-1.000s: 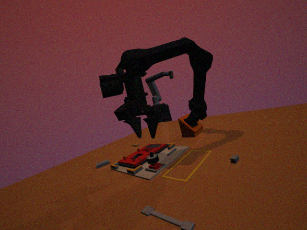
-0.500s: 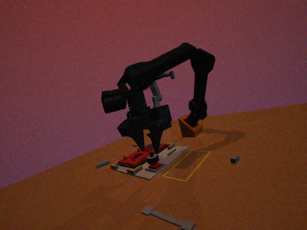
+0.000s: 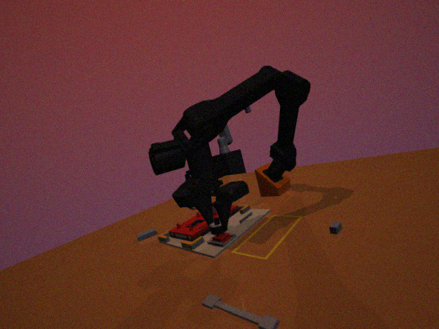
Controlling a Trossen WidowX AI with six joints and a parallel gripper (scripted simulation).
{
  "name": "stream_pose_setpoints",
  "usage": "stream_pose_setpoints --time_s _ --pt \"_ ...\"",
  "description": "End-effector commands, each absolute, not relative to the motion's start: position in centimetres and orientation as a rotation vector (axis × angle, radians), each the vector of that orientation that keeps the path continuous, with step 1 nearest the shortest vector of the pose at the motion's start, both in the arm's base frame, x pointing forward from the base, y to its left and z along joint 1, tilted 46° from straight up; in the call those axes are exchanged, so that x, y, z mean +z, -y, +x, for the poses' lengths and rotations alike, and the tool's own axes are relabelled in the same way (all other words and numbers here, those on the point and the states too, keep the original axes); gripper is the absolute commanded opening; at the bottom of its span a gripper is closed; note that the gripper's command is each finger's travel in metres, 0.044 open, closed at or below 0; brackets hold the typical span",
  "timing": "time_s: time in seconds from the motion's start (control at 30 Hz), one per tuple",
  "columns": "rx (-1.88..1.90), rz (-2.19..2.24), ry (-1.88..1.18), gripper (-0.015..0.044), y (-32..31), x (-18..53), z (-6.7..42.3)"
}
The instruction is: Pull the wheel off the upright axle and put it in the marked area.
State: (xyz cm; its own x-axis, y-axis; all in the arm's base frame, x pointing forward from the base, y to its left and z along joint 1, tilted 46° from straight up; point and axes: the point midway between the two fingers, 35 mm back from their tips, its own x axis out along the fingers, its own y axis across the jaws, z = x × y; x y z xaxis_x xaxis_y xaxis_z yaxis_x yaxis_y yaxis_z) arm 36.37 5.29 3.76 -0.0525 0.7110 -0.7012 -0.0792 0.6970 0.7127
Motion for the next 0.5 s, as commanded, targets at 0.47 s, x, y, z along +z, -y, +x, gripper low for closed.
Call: stream_pose_setpoints --time_s 0.47 --pt "0.699 0.545 -1.497 0.0 -5.09 3.99 36.38"
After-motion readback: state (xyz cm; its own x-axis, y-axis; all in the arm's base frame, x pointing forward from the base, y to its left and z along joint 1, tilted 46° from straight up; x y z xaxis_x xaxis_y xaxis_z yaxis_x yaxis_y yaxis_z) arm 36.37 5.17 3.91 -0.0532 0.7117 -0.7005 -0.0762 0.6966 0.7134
